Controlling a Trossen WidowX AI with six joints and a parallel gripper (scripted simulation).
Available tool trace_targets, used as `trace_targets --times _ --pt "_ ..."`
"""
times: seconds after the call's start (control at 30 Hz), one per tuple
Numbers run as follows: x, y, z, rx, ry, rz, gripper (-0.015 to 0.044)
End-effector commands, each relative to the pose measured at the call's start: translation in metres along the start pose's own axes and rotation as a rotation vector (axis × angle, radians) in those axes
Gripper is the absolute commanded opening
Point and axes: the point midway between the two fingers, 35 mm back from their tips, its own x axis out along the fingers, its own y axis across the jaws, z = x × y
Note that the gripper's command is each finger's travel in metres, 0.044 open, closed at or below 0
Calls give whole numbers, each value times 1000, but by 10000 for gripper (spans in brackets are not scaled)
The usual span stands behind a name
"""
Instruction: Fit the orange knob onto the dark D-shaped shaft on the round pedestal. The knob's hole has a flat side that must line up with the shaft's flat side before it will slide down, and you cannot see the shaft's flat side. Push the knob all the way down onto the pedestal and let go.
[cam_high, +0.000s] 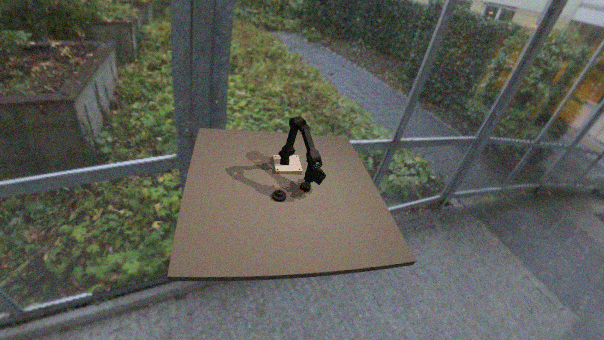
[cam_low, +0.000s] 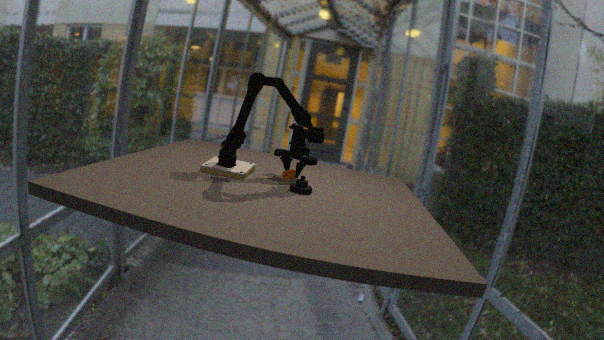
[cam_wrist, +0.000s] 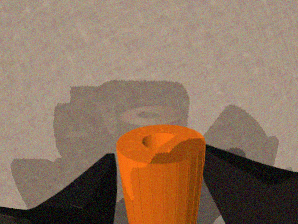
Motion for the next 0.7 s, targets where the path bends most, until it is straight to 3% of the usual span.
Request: trace_targets --times 0.0,0.27,0.67 --pt "0 -1 -1 -5 3 -3 200" --pt "-1 0 -1 -3 -15 -3 179" --pt "-9 -1 -12 0 -225 -1 179"
